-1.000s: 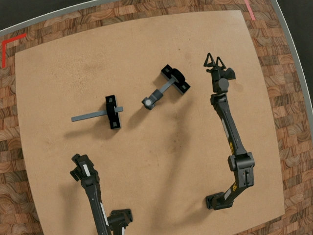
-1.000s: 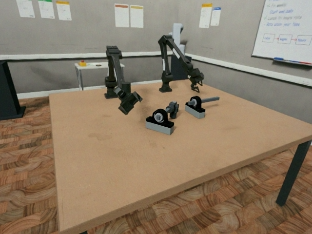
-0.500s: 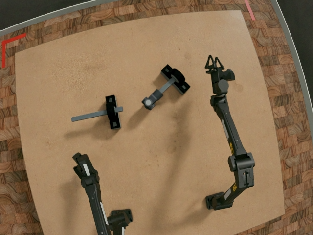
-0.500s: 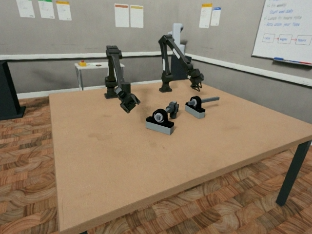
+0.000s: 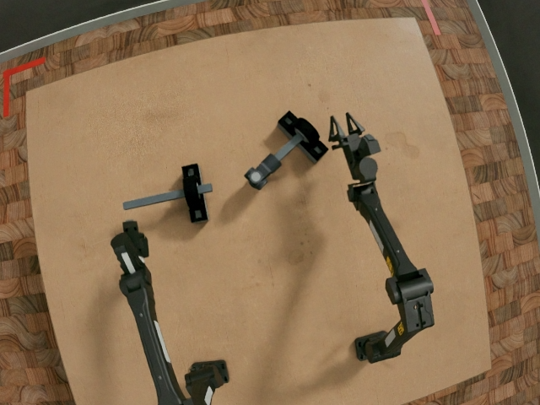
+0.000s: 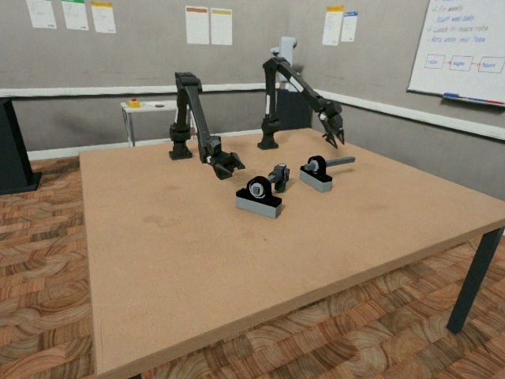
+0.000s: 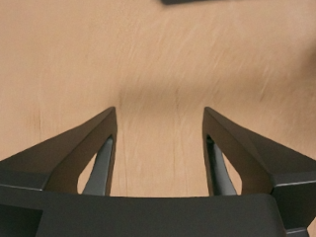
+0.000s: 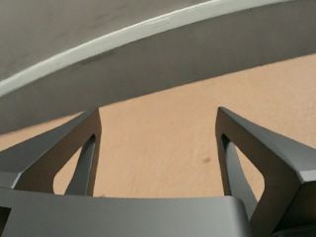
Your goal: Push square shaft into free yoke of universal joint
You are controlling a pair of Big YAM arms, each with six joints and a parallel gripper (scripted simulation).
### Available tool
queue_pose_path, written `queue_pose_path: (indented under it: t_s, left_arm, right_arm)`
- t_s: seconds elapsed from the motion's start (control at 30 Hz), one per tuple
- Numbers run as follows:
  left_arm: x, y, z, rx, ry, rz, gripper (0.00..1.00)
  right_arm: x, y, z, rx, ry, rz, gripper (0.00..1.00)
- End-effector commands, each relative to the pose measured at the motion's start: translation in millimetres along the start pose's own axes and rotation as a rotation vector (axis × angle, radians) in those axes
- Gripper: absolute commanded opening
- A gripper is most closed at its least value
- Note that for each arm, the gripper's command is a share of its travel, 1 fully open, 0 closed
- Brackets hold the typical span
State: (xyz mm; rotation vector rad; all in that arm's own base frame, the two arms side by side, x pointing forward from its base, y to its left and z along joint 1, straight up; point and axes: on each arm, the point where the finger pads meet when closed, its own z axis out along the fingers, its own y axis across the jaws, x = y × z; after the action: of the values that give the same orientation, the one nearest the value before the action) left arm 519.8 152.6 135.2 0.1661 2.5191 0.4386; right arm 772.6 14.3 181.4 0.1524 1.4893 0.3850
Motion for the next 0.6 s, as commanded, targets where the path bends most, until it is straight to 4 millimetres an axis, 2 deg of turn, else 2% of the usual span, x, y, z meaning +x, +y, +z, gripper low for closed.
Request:
queue_pose_path:
  t_s: [0.0,0.07,0.17,0.3,0.37,0.4,0.43,0.53,0.57]
  left_arm:
    - [-46.5,18.3,9.8,0.052,-0.038,0.215,0.47]
    - [-58.8,15.9,14.6,0.101,-0.050,0.297,0.47]
    - [-73.3,12.9,21.4,0.172,-0.058,0.423,0.47]
    - [-83.9,8.3,28.8,0.269,-0.049,0.584,0.47]
    - [-83.9,8.3,28.8,0.269,-0.049,0.584,0.47]
    - [-84.6,7.4,30.1,0.290,-0.044,0.627,0.47]
    - [-85.5,6.6,31.4,0.312,-0.038,0.669,0.47]
    - [-88.4,6.7,36.9,0.396,-0.011,0.816,0.47]
    - [-88.7,7.8,38.4,0.414,0.000,0.855,0.47]
  right_arm:
    - [-9.0,30.5,-11.6,-0.064,-0.032,-0.124,0.63]
    - [14.3,38.1,-18.3,-0.092,-0.007,-0.160,0.63]
    - [12.8,62.5,-28.8,-0.148,-0.023,-0.224,0.63]
    - [27.9,88.2,-44.6,-0.216,-0.024,-0.306,0.63]
    - [27.9,88.2,-44.6,-0.216,-0.024,-0.306,0.63]
    - [35.5,91.5,-40.6,-0.231,-0.028,-0.328,0.63]
    - [46.3,95.5,-52.6,-0.244,-0.010,-0.345,0.63]
    - [70.2,120.9,-71.6,-0.314,-0.003,-0.406,0.63]
    - [91.7,123.1,-78.4,-0.331,0.022,-0.415,0.63]
